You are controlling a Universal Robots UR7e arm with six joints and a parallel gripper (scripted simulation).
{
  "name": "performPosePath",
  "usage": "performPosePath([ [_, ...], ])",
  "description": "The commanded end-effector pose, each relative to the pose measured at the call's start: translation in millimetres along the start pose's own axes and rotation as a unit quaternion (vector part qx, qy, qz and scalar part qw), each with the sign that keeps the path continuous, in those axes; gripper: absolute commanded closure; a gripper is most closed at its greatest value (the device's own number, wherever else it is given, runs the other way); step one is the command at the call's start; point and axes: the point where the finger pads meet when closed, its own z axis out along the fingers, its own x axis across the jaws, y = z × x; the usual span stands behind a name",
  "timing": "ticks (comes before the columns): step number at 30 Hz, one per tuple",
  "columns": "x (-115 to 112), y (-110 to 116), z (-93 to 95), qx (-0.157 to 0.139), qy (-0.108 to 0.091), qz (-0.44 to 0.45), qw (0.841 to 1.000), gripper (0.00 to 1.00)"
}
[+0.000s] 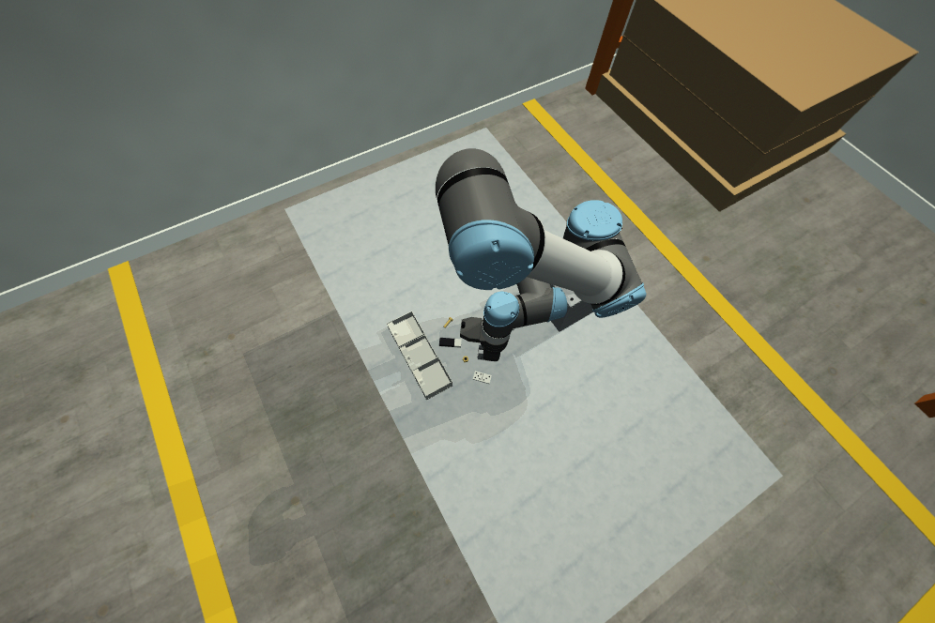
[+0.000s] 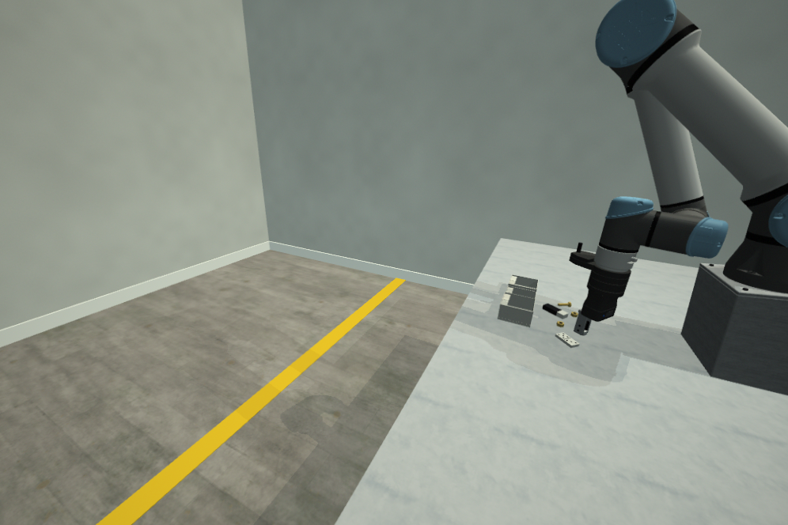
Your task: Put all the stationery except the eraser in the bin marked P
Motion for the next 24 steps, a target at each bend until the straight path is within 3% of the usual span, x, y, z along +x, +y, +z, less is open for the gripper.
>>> performPosePath([
  [1, -0.1, -0.2, -0.3, 0.000, 0.000, 0.000, 1.000, 0.68],
  [9, -0.1, -0.2, -0.3, 0.000, 0.000, 0.000, 1.000, 0.68],
  [24, -0.1, -0.2, -43.5, 0.001, 0.000, 0.000, 1.000, 0.68],
])
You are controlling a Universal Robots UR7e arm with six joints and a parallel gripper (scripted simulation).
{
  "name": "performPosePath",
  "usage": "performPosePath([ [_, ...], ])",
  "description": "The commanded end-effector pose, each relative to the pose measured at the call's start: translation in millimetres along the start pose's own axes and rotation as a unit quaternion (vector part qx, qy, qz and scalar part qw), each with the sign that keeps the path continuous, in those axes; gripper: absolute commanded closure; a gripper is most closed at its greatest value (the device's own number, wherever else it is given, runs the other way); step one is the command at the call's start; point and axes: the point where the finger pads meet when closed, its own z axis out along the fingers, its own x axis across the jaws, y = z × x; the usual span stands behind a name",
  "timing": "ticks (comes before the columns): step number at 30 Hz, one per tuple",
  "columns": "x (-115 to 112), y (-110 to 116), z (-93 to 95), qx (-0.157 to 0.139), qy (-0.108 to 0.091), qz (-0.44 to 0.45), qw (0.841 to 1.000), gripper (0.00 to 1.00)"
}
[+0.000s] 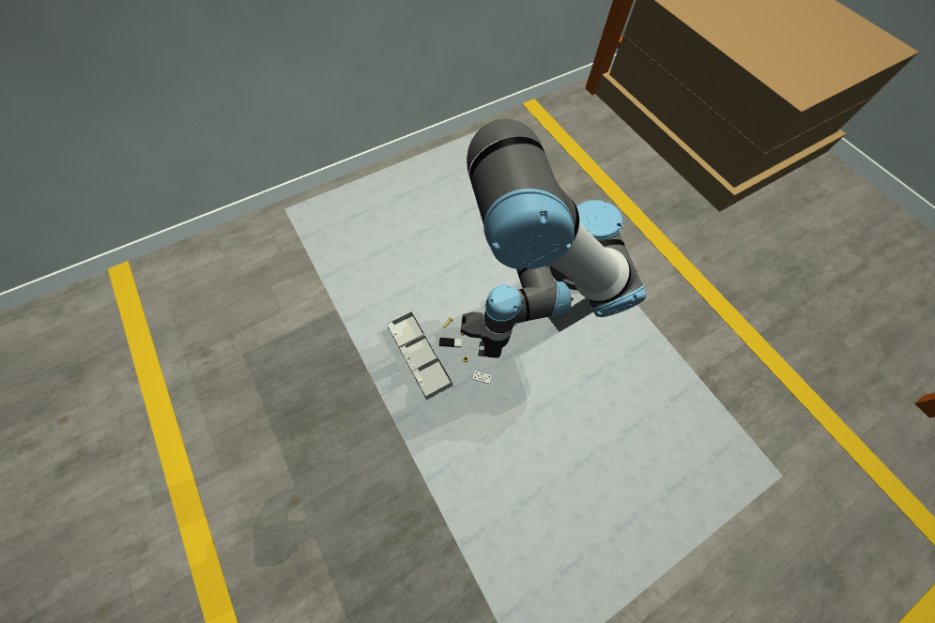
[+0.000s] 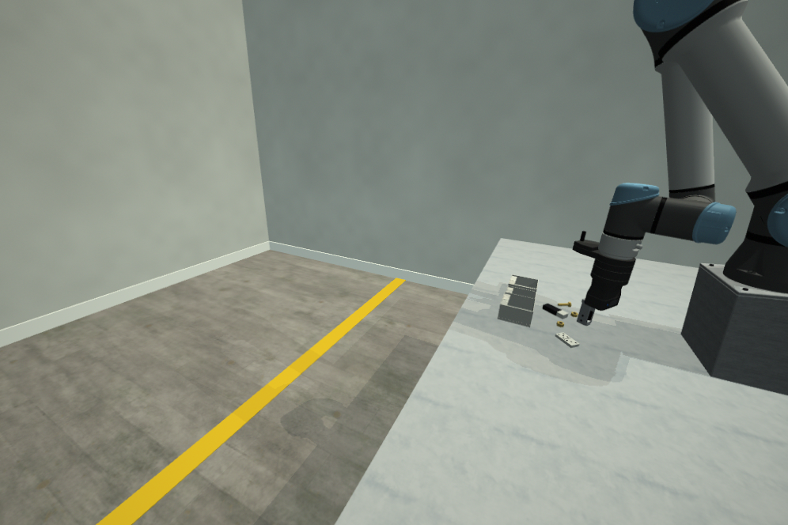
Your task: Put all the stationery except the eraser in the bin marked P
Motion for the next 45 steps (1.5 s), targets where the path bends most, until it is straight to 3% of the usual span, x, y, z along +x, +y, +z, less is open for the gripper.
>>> performPosePath([
  [1, -0.3, -0.7, -17.4, -0.001, 0.001, 0.000, 1.000, 0.68],
  [5, -0.3, -0.7, -30.7, -0.001, 0.001, 0.000, 1.000, 0.68],
  [29, -0.4, -0.9, -37.2, -0.001, 0.001, 0.000, 1.000, 0.68],
  [45, 19.1, -88.8, -36.9, -0.001, 0.001, 0.000, 1.000, 0.68],
])
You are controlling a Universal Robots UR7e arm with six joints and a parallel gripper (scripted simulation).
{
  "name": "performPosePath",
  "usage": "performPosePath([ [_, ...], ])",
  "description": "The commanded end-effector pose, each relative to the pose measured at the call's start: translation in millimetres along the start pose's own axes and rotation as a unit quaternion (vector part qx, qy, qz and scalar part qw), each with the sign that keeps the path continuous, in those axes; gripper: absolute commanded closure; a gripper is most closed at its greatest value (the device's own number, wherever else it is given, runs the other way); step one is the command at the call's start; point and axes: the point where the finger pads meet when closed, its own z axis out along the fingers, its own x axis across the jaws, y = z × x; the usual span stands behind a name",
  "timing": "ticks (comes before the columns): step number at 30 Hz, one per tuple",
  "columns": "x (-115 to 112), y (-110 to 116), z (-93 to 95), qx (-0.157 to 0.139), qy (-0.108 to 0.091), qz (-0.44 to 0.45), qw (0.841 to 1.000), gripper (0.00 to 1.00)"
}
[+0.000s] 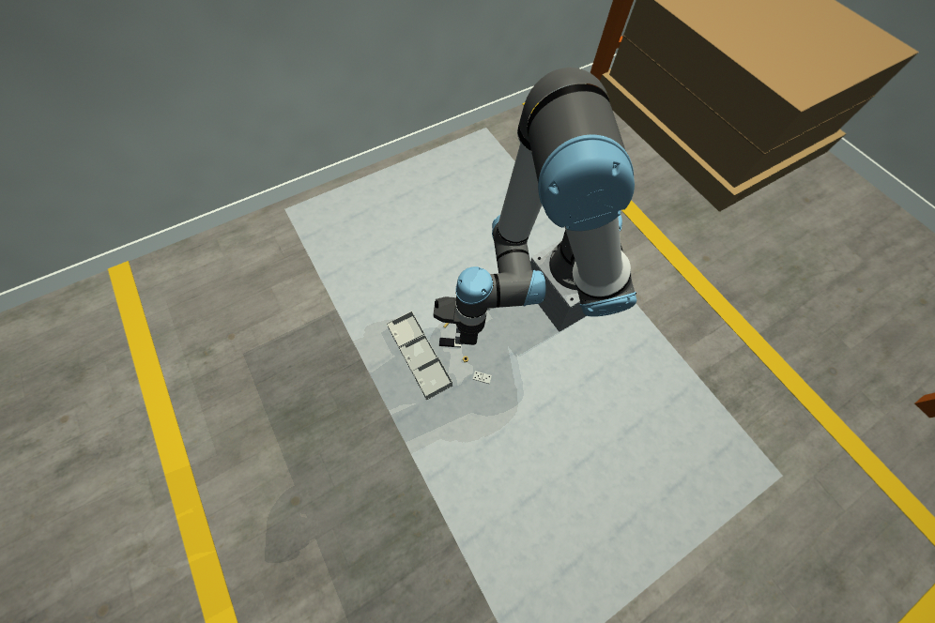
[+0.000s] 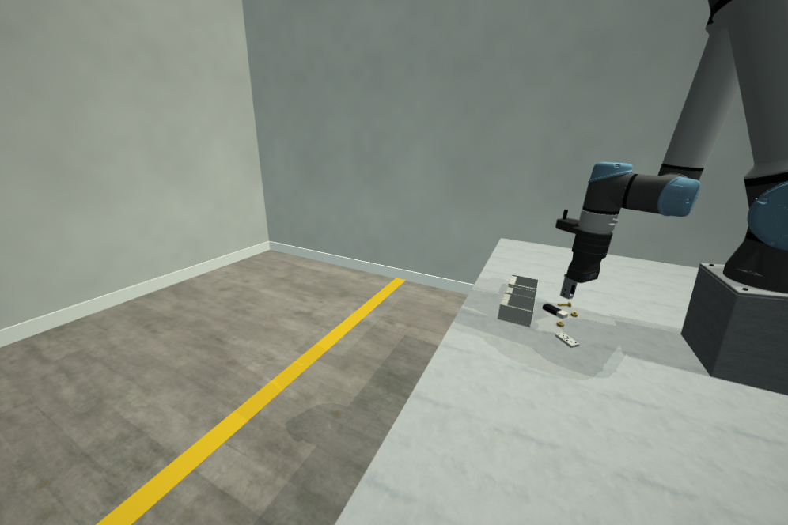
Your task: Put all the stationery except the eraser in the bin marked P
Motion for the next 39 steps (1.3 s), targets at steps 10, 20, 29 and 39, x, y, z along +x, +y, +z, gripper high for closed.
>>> performPosePath([
  [10, 15.2, -73.1, 1.6, -0.001, 0.000, 0.000, 1.000, 0.68],
  [20, 23.0, -108.2, 1.7, -0.001, 0.000, 0.124, 0.992, 0.68],
  [29, 33.7, -157.1, 1.8, 0.001, -0.003, 0.246, 0.969, 0.68],
  [39, 33.8, -157.8, 1.8, 0.000, -0.004, 0.372, 0.928, 0.68],
])
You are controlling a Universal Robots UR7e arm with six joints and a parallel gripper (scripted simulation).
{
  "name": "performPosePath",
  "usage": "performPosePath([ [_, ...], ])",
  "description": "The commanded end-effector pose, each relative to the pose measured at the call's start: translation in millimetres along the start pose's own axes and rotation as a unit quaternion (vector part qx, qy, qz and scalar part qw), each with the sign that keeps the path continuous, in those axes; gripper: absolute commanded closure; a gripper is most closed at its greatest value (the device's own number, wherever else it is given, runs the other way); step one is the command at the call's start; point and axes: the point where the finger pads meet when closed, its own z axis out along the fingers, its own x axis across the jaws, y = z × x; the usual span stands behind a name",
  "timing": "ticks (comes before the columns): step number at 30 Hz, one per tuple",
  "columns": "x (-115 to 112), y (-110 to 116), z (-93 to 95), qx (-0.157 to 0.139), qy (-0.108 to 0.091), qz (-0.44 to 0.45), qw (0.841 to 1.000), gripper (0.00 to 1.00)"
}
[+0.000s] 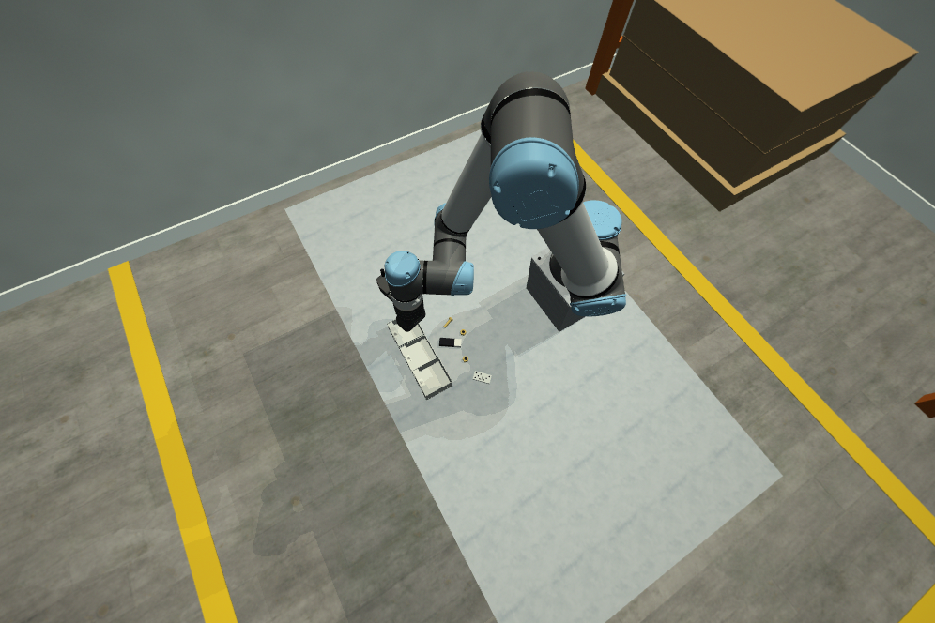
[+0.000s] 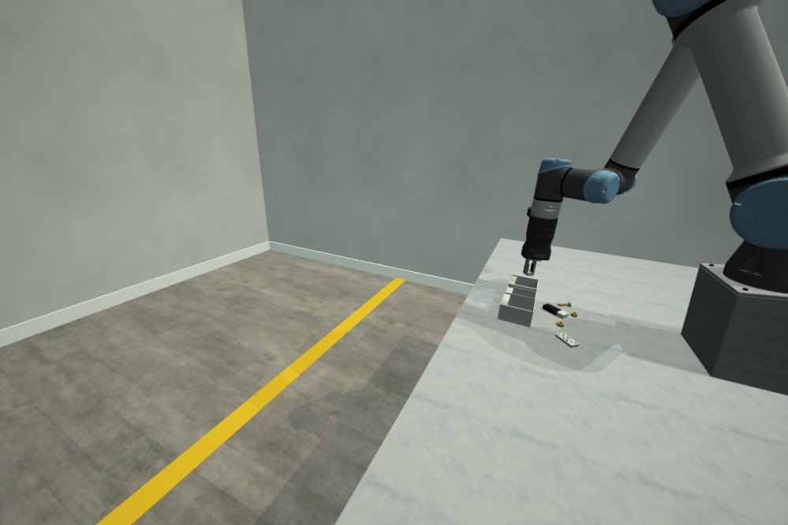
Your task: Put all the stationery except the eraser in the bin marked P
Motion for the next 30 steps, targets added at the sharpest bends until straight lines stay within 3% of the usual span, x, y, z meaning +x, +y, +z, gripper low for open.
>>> performPosePath([
  [1, -1.2, -1.9, -0.2, 0.001, 0.003, 0.078, 0.997, 0.68],
  [7, -1.1, -1.8, -0.2, 0.001, 0.007, 0.156, 0.988, 0.68],
  [30, -0.8, -1.1, 5.7, 0.001, 0.007, 0.156, 0.988, 0.68],
])
